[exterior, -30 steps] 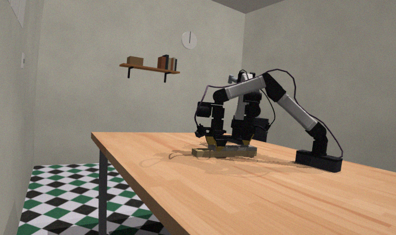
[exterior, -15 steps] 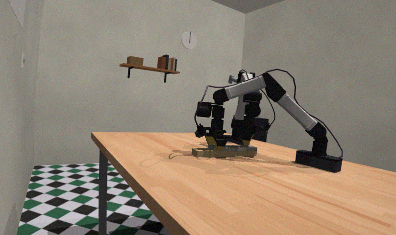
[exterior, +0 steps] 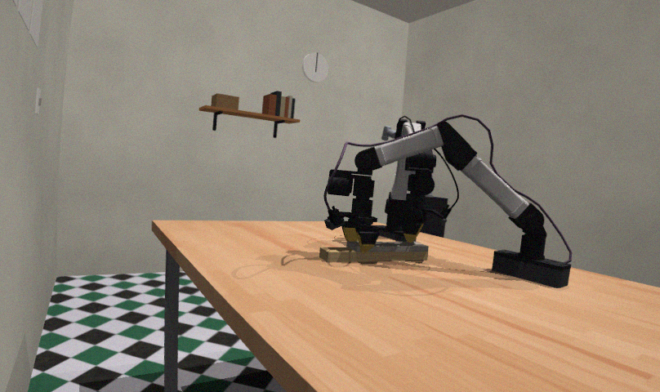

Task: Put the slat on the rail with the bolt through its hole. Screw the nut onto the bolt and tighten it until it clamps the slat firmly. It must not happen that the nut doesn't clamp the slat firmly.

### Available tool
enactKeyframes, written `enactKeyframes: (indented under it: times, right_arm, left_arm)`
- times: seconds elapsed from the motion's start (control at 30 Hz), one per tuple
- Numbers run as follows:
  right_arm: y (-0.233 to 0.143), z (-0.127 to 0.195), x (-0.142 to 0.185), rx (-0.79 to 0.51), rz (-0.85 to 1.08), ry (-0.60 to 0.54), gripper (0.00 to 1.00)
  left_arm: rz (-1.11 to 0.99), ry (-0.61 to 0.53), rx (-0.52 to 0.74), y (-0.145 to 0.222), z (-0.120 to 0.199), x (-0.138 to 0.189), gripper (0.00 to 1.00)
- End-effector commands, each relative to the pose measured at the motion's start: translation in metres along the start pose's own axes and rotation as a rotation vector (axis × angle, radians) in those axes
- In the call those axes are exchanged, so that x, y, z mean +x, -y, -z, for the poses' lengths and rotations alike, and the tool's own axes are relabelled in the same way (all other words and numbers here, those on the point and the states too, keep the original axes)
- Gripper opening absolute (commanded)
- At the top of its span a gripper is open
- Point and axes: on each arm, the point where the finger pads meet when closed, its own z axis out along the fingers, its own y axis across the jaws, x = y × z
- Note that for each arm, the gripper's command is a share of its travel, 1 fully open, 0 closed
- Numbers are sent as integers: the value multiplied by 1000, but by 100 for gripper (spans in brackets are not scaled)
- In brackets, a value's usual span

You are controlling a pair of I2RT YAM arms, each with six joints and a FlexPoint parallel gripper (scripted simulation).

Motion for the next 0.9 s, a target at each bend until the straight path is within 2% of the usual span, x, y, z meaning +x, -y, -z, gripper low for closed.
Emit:
enactKeyframes:
  times: [0.0,0.43,0.87]
  right_arm:
    - [4,0,-1,18,1,14,36]
    - [4,-2,-1,18,1,12,35]
    - [3,3,-1,17,1,8,17]
  left_arm:
    - [-3,17,10,1,7,-3,67]
    - [-3,17,10,1,7,-3,67]
    - [-3,17,10,1,7,-3,67]
